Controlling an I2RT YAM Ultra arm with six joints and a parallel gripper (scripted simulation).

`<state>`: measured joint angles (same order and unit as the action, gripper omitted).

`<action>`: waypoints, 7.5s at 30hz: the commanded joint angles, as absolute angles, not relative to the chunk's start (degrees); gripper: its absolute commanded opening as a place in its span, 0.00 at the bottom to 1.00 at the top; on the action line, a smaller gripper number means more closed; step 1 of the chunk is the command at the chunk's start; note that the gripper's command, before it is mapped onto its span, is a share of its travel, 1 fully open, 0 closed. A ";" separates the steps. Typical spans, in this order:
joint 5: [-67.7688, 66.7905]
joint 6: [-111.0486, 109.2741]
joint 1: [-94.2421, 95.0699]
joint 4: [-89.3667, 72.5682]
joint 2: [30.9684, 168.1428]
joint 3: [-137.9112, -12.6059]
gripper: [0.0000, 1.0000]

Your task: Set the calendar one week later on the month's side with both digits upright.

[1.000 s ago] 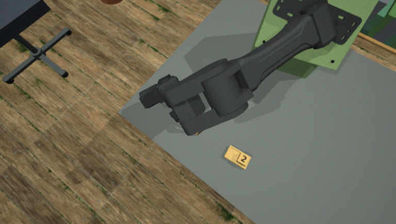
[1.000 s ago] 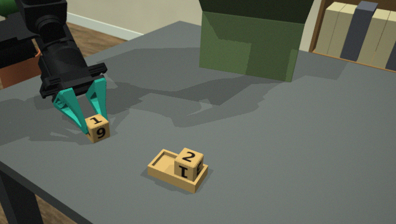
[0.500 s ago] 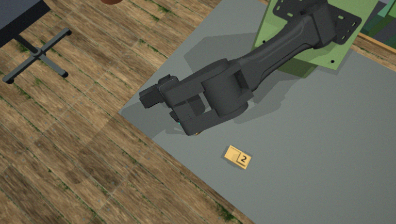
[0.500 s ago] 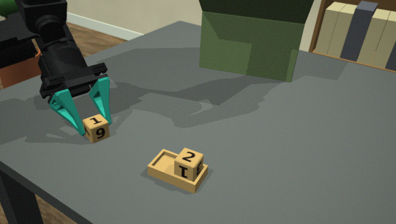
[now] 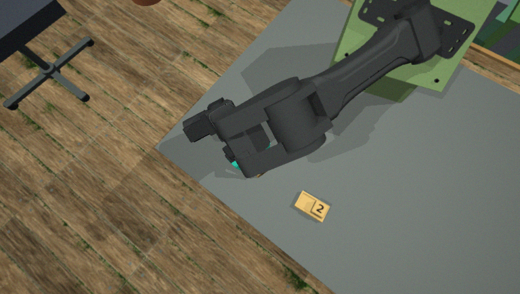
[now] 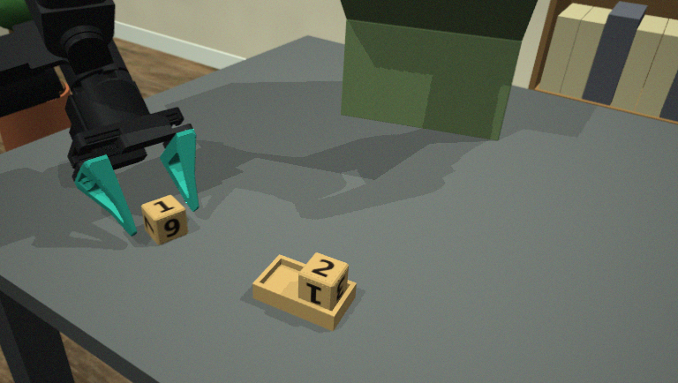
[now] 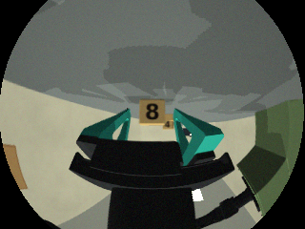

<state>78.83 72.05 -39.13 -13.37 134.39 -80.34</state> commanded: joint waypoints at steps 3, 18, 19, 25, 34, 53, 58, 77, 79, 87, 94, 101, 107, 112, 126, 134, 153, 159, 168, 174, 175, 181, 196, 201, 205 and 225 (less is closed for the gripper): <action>78.90 72.08 -39.42 -13.32 134.10 -80.37 0.66; 79.47 62.72 -41.28 -25.52 131.32 -80.57 0.66; 79.53 61.19 -41.56 -27.49 130.97 -80.70 0.66; 79.75 51.35 -43.35 -40.10 129.29 -81.93 0.66; 79.68 42.47 -44.95 -51.22 128.37 -83.37 0.66; 76.80 46.93 -45.02 -46.65 124.65 -79.76 0.66; 72.45 57.93 -44.38 -34.55 119.18 -73.42 0.66; 64.12 75.02 -42.94 -16.23 110.07 -63.41 0.66; 64.12 75.02 -42.94 -16.23 110.07 -63.41 0.66; 50.14 84.35 -39.39 -9.31 101.50 -56.98 0.66; 46.80 85.88 -38.31 -8.72 100.00 -56.12 0.66; 35.98 89.91 -34.50 -8.25 95.90 -54.26 0.66; 29.86 92.20 -32.34 -7.98 93.57 -53.20 0.66; 29.86 92.20 -32.34 -7.98 93.57 -53.20 1.00; 29.90 92.31 -32.41 -8.07 93.51 -53.21 1.00; 30.37 93.66 -33.13 -9.09 92.83 -53.24 1.00; 30.38 93.68 -33.14 -9.10 92.83 -53.24 0.47; 30.38 93.68 -33.14 -9.10 92.83 -53.24 0.47; 30.38 93.68 -33.14 -9.10 92.83 -53.24 0.47; 30.36 93.70 -33.11 -9.05 92.88 -53.24 0.47; 30.35 93.72 -33.10 -9.01 92.91 -53.25 0.47; 30.26 93.83 -32.96 -8.72 93.18 -53.28 0.47; 29.27 95.14 -31.46 -5.51 96.26 -53.80 0.47; 28.99 95.49 -31.04 -4.63 97.17 -53.99 0.47; 28.62 95.96 -30.49 -3.47 98.40 -54.29 0.47; 27.50 97.36 -28.83 -0.03 102.39 -55.50 0.47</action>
